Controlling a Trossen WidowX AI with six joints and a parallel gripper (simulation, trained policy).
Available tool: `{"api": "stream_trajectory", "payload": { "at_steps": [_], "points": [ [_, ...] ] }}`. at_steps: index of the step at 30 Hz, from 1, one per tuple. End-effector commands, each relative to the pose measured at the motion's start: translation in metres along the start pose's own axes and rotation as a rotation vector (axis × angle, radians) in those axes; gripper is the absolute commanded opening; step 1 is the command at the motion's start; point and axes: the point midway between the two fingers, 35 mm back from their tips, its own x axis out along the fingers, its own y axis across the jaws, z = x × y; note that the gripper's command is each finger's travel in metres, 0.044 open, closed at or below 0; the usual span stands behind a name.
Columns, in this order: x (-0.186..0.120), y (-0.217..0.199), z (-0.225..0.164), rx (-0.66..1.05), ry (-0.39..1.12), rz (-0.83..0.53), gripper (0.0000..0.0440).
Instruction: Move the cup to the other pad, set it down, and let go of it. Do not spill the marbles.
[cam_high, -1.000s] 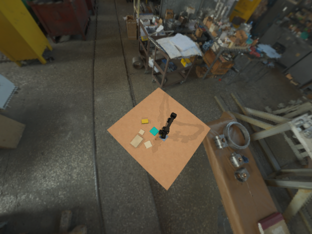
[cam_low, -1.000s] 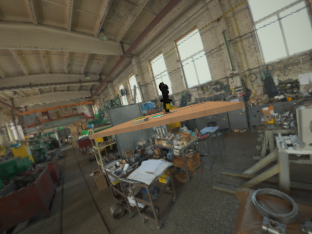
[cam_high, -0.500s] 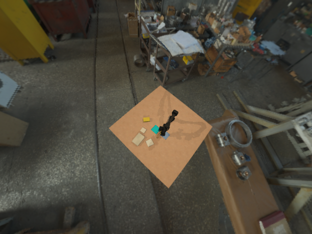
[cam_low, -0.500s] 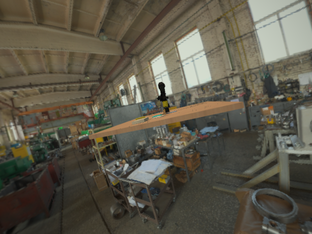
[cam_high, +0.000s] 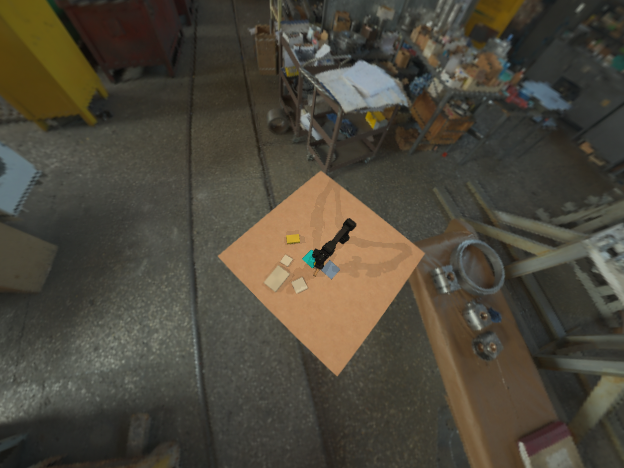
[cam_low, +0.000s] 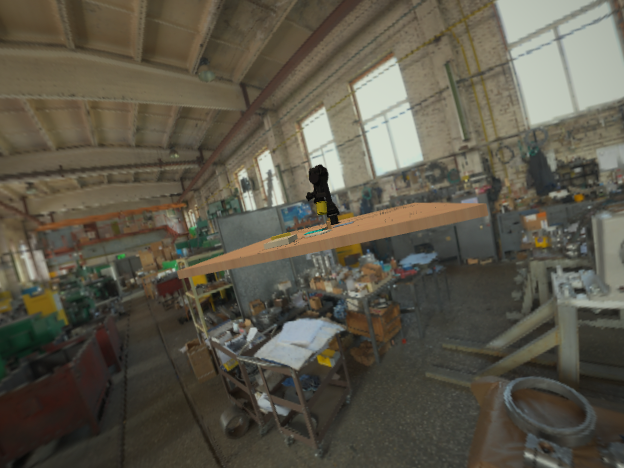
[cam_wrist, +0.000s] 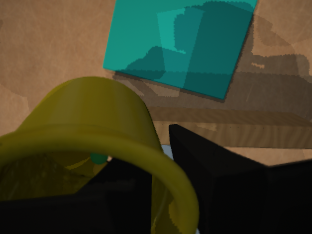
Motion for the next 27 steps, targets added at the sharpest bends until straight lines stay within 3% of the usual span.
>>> {"api": "stream_trajectory", "payload": {
  "at_steps": [1, 27],
  "points": [
    [0.002, -0.002, 0.01, 0.014, -0.015, 0.011, 0.0019],
    [0.059, -0.034, 0.048, 0.111, -0.047, 0.003, 0.0027]
  ]
}}
